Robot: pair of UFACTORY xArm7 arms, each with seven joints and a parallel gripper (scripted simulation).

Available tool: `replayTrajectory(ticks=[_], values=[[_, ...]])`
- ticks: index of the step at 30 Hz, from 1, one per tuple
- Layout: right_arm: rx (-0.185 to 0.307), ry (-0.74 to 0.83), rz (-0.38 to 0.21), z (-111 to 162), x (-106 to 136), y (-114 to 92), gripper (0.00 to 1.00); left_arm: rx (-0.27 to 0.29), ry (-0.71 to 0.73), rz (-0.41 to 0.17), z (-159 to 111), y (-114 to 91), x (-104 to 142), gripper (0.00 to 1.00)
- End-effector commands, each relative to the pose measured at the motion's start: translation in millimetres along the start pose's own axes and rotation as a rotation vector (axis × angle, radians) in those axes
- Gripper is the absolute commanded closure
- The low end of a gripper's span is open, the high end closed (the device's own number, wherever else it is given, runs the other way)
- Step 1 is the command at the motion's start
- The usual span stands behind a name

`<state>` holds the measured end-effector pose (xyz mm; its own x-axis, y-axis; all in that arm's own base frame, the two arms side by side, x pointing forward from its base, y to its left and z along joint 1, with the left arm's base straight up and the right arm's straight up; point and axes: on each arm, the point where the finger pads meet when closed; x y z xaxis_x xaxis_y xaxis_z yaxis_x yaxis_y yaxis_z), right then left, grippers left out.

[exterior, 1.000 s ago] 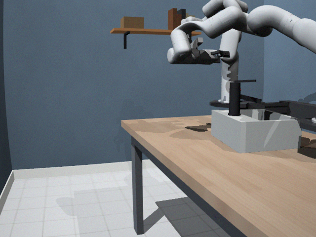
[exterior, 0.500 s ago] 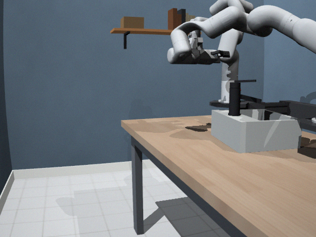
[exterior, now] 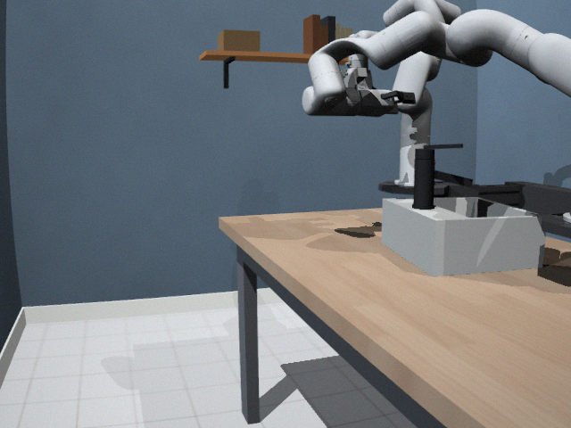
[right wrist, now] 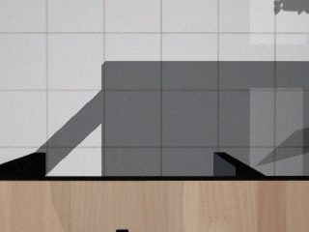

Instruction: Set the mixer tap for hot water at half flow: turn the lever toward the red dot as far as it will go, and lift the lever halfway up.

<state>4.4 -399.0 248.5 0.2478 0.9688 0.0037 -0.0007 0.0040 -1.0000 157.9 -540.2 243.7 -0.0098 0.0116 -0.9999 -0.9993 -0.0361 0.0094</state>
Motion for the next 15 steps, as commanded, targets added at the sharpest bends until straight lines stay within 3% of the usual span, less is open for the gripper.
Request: replayTrajectory(ticks=[1,4,8,11,12,15], values=[[-0.002,0.001,0.004,0,-1,-2,0.00,0.000,0.005,-0.012,0,1,-2,0.00],[-0.002,0.001,0.004,0,-1,-2,0.00,0.000,0.010,-0.068,2,6,-2,0.00],[-0.002,0.001,0.004,0,-1,-2,0.00,0.009,0.035,-0.234,14,19,1,0.00],[-0.002,0.001,0.004,0,-1,-2,0.00,0.012,0.040,-0.256,16,20,1,0.00],[-0.002,0.001,0.004,0,-1,-2,0.00,0.021,0.055,-0.323,24,23,2,0.00],[-0.002,0.001,0.004,0,-1,-2,0.00,0.033,0.073,-0.387,32,25,3,0.00]])
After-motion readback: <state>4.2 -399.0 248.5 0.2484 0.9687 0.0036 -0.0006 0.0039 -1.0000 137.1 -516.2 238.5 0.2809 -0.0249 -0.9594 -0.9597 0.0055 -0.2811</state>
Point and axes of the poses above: on each arm, the point where the finger pads meet when closed, its own y axis out along the fingers, its own z axis across the jaws, x = y × z, and after that the axes turned 15 degrees about y, right-handed
